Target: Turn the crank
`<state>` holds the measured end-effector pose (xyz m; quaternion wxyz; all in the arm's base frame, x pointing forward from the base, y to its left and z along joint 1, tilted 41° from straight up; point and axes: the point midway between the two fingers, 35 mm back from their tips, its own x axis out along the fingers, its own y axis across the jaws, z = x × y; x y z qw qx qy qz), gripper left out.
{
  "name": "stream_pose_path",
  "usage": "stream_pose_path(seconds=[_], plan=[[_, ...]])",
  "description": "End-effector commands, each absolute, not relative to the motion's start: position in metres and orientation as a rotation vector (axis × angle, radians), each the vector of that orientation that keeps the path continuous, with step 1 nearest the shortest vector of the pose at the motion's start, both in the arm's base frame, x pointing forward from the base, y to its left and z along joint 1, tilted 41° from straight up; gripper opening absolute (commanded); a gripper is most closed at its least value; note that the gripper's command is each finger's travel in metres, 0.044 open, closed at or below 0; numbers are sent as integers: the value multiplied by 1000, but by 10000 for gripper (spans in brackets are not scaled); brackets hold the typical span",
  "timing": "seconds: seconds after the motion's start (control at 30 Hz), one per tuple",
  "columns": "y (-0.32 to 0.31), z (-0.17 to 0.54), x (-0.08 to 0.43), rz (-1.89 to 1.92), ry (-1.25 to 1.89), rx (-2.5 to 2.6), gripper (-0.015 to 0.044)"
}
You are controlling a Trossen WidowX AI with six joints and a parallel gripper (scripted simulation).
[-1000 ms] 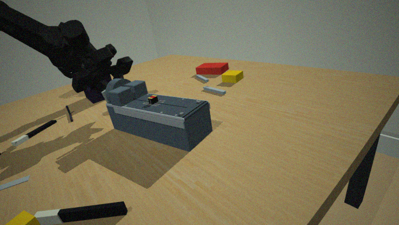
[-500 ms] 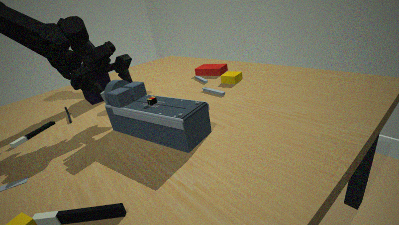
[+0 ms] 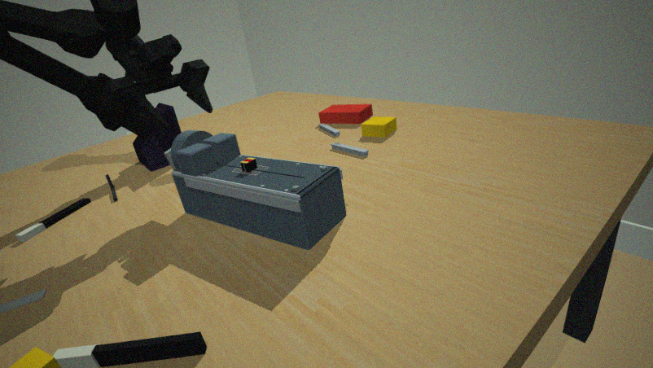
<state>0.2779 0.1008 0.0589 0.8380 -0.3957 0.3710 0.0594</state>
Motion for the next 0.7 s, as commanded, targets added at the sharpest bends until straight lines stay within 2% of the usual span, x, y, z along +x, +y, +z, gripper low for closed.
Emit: stream_pose_path(seconds=[0.0,0.3,0.67], plan=[[118,81,277,124,775,-828,440],[139,107,274,119,774,-831,440],[156,116,331,12,774,-829,440]])
